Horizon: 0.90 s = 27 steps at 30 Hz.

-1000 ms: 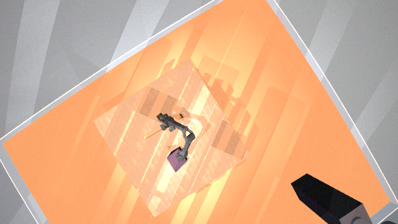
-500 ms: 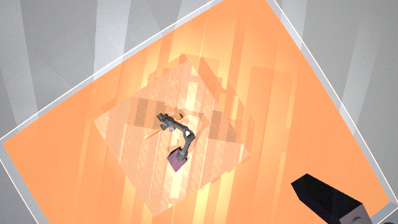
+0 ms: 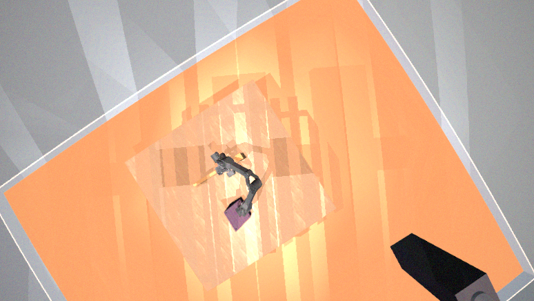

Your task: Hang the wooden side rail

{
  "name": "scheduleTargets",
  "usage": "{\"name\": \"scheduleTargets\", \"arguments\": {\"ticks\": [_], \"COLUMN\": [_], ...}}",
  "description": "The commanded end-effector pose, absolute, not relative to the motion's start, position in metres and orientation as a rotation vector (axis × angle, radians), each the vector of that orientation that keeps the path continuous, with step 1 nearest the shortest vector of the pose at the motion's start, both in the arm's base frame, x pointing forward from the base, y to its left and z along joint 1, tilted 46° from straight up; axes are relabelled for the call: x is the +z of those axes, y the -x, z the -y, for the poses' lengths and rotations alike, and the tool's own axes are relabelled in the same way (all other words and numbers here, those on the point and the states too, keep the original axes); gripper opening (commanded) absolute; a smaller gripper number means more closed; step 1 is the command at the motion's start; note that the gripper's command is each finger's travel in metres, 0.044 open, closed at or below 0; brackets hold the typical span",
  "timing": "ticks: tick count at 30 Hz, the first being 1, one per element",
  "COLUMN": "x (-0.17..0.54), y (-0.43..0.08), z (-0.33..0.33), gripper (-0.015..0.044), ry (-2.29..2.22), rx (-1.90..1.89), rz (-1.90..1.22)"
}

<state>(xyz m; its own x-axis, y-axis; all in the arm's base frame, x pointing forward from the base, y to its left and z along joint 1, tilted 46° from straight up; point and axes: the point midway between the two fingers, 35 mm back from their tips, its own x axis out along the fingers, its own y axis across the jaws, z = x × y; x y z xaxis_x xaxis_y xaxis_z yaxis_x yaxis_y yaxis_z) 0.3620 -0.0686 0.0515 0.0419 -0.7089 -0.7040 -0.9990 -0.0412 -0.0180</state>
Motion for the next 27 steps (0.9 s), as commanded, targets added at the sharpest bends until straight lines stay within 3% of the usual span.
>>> {"name": "scheduleTargets", "arguments": {"ticks": [1, 27], "x": [0.0551, 0.0522], "y": [-0.3638, -0.3640], "z": [0.0683, 0.0713], "gripper": [0.0000, 0.0000], "ry": [1.815, 1.815], "rx": [0.701, 0.701], "rz": [-1.712, -1.712]}}
